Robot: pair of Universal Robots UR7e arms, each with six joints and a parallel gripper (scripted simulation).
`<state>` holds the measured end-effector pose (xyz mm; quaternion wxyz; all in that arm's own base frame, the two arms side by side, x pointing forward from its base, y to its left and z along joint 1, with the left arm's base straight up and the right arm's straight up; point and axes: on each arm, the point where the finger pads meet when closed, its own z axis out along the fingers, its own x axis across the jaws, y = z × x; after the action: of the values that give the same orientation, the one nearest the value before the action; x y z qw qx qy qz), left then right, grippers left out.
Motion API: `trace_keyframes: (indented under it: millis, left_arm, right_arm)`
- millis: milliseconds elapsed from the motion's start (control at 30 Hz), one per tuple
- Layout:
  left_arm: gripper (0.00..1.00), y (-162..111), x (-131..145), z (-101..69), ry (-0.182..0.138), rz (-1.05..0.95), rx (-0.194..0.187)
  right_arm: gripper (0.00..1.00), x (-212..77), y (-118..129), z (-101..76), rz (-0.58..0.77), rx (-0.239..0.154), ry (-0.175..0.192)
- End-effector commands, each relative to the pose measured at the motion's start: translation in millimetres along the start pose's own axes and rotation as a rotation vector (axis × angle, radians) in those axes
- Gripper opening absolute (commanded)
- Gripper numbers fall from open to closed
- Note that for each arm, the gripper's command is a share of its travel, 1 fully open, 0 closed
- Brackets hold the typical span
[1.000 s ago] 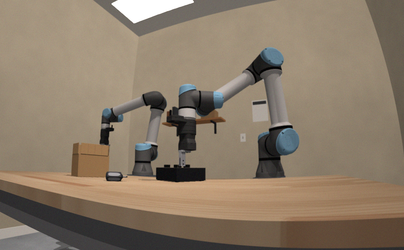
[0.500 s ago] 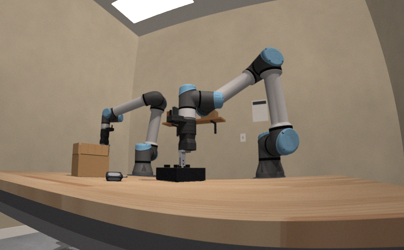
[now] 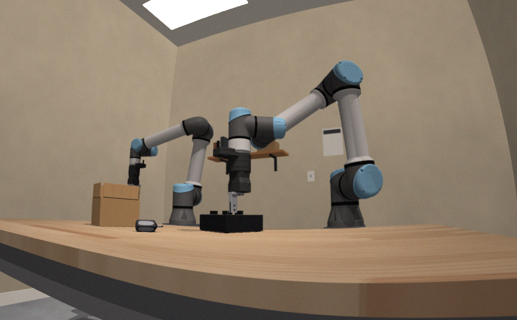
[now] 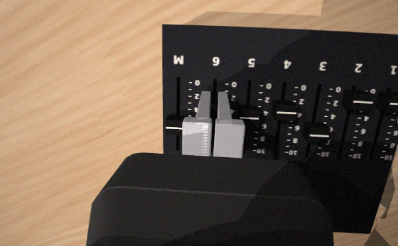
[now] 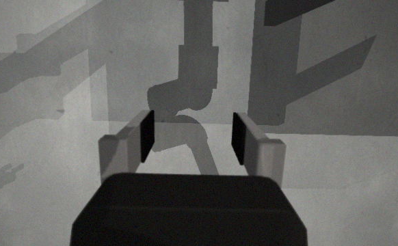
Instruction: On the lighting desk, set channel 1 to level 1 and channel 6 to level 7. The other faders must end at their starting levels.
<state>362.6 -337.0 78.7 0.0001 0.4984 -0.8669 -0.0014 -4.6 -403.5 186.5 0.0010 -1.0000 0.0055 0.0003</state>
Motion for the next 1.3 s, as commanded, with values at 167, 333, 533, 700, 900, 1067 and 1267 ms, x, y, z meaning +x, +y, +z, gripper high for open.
trace_keyframes:
  millis: [167, 333, 533, 700, 900, 1067, 1267]
  left_arm:
    - [0.00, -4.7, 0.3, -0.7, 0.001, 0.000, 0.002]
    - [0.00, -5.9, 0.3, -0.7, 0.001, 0.000, 0.002]
    - [0.00, -5.9, 0.3, -3.3, 0.001, 0.000, 0.002]
    - [0.00, -5.9, 0.3, -9.1, 0.001, 0.000, 0.002]
    - [0.00, -5.9, 0.3, -26.8, 0.001, 0.000, 0.002]
    - [0.00, -5.9, 0.3, -38.1, 0.001, 0.000, 0.002]
    - [0.00, -5.8, 0.3, -40.7, 0.001, 0.000, 0.002]
  right_arm:
    - [1.00, 0.2, 0.5, -0.5, 0.000, -0.002, 0.001]
    - [1.00, 0.2, 0.5, -0.5, 0.000, -0.002, 0.001]
    - [1.00, 0.2, 0.5, -0.5, 0.000, -0.002, 0.001]
    - [1.00, 0.2, 0.5, -0.5, 0.000, -0.002, 0.001]
    - [1.00, 0.2, 0.5, -0.5, 0.000, -0.002, 0.001]
    - [1.00, 0.2, 0.5, -0.5, 0.000, -0.002, 0.001]
    - [1.00, 0.2, 0.5, -0.5, 0.000, -0.002, 0.001]
